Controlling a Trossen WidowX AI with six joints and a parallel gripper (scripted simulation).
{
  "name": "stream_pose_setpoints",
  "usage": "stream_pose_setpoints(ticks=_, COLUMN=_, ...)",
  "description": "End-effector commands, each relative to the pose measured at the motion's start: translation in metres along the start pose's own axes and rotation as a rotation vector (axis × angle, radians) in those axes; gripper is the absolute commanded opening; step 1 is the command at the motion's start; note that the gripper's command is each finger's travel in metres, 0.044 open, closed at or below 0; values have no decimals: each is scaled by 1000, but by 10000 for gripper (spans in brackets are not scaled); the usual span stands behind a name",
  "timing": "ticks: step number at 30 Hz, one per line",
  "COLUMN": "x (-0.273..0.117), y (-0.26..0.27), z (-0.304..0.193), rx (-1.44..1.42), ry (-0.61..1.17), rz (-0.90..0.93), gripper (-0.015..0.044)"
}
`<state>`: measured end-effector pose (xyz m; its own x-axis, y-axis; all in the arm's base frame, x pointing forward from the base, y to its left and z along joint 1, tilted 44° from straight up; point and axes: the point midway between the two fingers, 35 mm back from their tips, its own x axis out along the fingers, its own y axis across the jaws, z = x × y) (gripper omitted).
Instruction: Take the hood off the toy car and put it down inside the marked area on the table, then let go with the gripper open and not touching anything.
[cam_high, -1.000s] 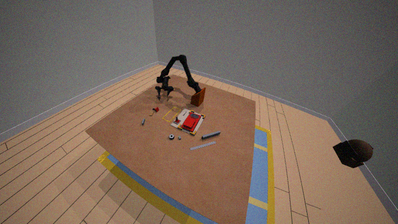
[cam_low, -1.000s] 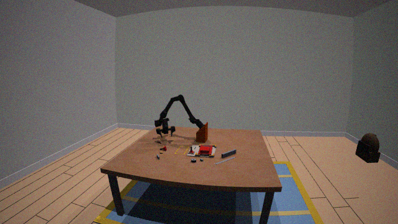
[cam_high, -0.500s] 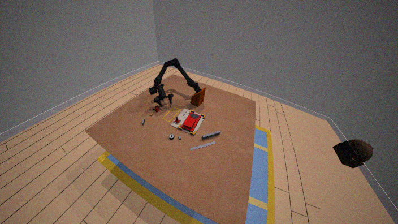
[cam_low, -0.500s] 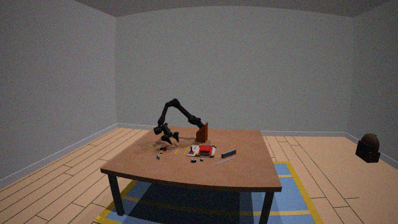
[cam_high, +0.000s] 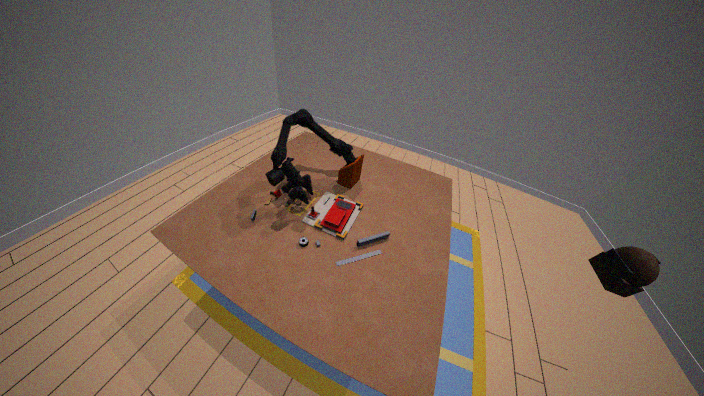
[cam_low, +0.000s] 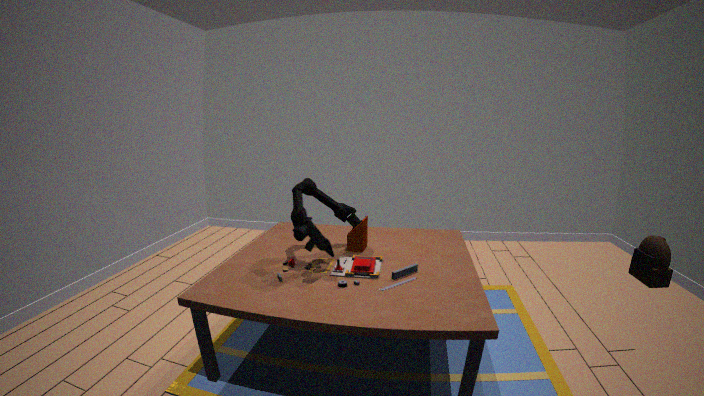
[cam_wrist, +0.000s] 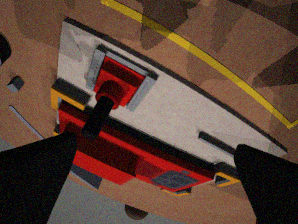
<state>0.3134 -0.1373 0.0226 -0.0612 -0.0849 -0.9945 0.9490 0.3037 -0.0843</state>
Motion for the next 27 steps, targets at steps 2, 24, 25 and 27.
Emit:
stream_pose_setpoints(ticks=2, x=19, y=28, z=-35, rx=-253, ry=-63, rz=-127, gripper=440)
stream_pose_setpoints(ticks=24, x=71, y=87, z=-144, rx=-1143, ry=-388, rz=-590, gripper=440)
stream_pose_setpoints(ticks=25, x=71, y=87, z=-144, rx=-1143, ry=-388, rz=-590, gripper=440)
stream_pose_setpoints(ticks=27, x=72, y=87, z=-143, rx=-1144, ry=-388, rz=-590, gripper=440)
